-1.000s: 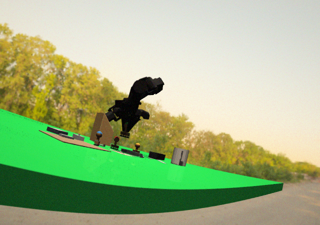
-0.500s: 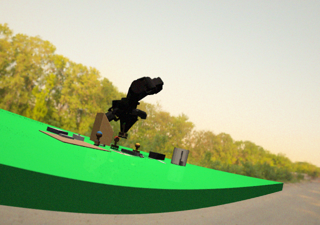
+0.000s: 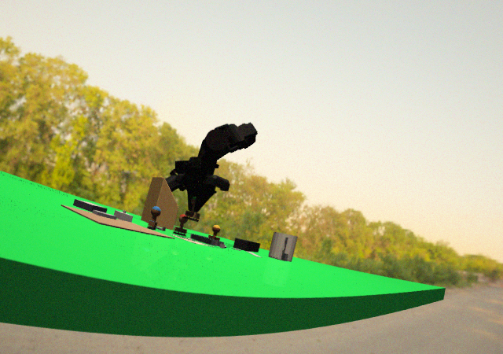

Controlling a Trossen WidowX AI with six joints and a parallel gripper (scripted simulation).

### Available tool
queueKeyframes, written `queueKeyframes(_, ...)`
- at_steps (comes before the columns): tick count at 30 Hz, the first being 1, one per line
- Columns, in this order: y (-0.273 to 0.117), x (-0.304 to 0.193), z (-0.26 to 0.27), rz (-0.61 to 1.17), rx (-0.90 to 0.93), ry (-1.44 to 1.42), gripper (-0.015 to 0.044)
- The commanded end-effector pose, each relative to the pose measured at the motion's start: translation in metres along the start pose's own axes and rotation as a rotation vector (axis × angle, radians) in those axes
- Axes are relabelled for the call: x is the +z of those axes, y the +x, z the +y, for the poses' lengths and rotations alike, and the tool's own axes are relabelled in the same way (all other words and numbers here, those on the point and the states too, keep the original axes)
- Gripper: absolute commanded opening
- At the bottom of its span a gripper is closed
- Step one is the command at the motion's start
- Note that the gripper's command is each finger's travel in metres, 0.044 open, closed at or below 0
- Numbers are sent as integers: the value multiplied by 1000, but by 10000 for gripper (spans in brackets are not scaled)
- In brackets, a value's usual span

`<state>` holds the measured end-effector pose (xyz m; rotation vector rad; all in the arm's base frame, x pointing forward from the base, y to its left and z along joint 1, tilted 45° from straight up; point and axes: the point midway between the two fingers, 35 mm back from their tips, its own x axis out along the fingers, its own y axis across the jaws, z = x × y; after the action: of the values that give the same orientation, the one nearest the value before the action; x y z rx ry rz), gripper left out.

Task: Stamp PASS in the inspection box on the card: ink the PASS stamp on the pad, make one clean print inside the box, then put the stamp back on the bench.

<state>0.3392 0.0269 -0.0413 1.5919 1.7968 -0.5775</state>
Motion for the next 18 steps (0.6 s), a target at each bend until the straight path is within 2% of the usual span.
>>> queueKeyframes(1,5,-1,0,3,-4,0,0)
queueKeyframes(18,16,-1,0,1,-4,1,0)
